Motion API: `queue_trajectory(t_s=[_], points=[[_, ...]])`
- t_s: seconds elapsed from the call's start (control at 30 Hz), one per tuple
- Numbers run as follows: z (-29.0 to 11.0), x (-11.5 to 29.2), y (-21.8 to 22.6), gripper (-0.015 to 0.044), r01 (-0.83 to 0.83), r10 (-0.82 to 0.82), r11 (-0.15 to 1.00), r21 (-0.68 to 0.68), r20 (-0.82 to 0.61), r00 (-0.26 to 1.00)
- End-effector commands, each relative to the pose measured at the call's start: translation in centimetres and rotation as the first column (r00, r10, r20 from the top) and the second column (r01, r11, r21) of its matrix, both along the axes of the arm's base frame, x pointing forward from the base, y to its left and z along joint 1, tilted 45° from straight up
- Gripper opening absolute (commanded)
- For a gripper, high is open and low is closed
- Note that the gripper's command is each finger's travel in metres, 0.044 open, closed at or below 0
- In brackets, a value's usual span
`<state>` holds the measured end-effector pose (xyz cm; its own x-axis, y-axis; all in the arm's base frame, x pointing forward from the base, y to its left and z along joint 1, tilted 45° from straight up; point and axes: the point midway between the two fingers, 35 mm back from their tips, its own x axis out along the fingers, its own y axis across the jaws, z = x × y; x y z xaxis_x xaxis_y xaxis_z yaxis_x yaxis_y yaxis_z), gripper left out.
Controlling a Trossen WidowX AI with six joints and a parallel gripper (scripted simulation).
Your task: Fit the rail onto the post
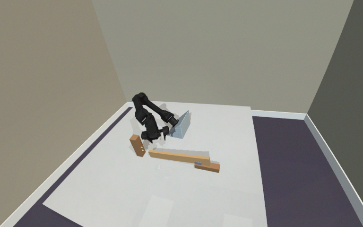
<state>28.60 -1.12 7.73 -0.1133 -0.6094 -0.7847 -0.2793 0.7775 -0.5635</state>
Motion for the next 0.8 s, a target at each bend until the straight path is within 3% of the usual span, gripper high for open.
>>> queue_trajectory(t_s=[0.0,0.2,0.77], points=[[-3.27,3.73,-1.59,0.044,-0.537,0.556,0.82,0.198,-0.498,0.665],[-3.83,4.37,-1.93,0.044,-0.637,0.684,0.693,0.338,-0.587,0.433],[-4.0,4.34,-1.78,0.044,-0.639,0.687,0.689,0.342,-0.589,0.426]])
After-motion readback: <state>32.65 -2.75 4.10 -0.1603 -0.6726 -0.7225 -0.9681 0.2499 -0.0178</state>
